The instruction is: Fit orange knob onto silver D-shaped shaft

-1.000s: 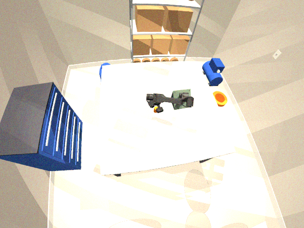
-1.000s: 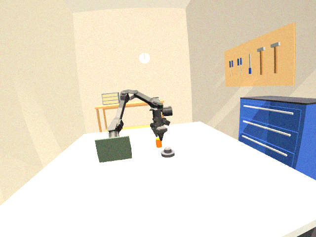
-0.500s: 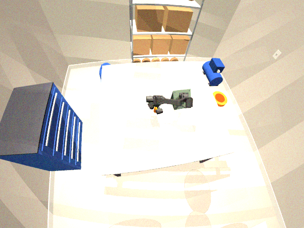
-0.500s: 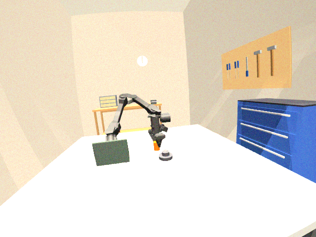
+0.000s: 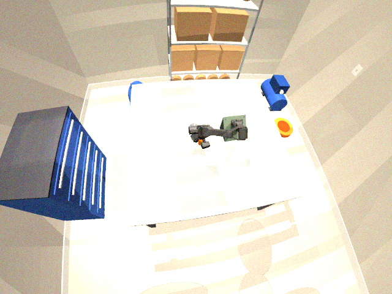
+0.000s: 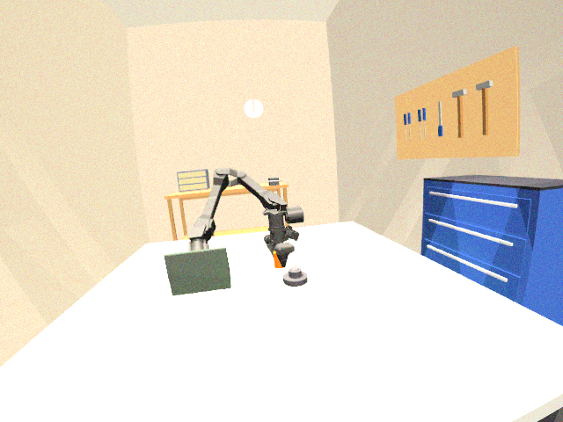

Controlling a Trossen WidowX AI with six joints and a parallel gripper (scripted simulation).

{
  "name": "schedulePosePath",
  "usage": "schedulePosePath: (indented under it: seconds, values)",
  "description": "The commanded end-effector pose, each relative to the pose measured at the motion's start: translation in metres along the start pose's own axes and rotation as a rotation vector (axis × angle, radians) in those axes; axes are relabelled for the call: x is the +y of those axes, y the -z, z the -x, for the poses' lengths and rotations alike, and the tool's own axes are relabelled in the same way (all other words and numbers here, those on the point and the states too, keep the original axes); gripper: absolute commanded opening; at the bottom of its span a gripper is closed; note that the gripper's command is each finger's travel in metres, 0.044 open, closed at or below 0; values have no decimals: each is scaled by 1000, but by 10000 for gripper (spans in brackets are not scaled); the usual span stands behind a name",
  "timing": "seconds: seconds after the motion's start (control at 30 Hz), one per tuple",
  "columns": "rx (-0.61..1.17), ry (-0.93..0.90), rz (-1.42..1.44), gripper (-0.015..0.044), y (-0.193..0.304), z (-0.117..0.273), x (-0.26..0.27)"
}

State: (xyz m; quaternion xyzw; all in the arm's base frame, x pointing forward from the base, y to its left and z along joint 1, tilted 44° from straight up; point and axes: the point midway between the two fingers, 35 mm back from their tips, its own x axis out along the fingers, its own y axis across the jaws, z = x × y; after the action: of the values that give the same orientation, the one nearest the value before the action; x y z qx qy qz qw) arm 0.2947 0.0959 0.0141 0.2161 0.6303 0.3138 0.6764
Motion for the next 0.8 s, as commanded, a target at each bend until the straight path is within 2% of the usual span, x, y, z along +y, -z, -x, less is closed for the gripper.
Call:
schedulePosePath:
  seconds: [0.0,0.23,0.43,0.6,0.77]
  values:
    - [3,-5,-6,361,1,-3,0]
    - [3,-5,-6,177,1,-3,0]
    - [3,-5,-6,138,1,-3,0]
    - [3,-2,-6,6,0,4,-1]
    - [2,3,-6,0,-3,18,-3]
